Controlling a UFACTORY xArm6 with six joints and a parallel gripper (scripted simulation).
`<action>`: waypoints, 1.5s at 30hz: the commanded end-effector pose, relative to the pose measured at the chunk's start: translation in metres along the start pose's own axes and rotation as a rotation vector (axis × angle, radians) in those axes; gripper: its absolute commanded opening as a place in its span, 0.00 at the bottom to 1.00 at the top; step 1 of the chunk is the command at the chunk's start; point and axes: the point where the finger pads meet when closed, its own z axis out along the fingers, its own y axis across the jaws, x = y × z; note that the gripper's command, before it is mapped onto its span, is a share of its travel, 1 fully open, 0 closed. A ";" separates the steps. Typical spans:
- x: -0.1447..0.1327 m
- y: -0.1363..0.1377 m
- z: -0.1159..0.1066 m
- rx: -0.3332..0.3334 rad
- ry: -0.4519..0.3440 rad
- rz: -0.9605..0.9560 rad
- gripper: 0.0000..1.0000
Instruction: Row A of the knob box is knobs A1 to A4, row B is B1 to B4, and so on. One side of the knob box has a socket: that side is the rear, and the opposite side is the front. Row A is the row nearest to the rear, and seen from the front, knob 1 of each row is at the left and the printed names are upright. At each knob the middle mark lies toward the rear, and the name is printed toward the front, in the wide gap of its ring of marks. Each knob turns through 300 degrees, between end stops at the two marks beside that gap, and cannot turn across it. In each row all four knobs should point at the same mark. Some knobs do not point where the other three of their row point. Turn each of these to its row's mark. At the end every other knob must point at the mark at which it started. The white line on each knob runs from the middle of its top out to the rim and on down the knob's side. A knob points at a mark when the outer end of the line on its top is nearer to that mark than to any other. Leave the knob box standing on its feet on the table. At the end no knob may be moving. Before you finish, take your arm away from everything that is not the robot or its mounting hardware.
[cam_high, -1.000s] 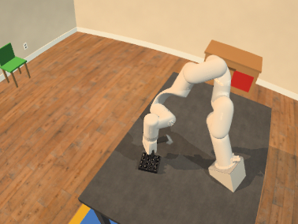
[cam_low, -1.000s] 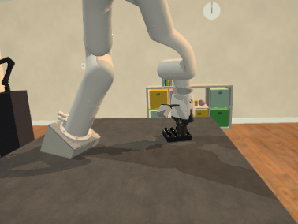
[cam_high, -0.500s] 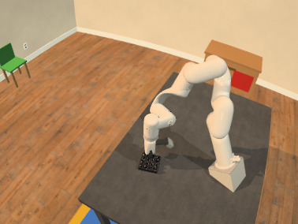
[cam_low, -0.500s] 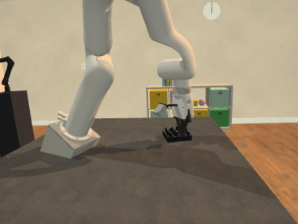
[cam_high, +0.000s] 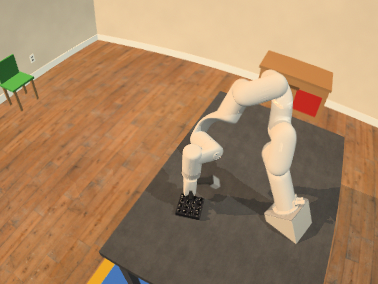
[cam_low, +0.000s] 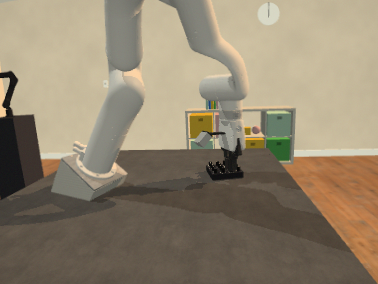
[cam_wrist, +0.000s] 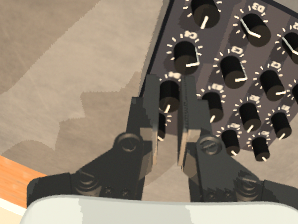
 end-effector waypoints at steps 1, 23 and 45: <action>-0.001 0.000 -0.001 0.000 -0.003 0.001 0.08; -0.001 0.000 -0.001 0.000 -0.003 0.001 0.19; -0.001 0.000 -0.030 0.000 -0.003 0.001 0.19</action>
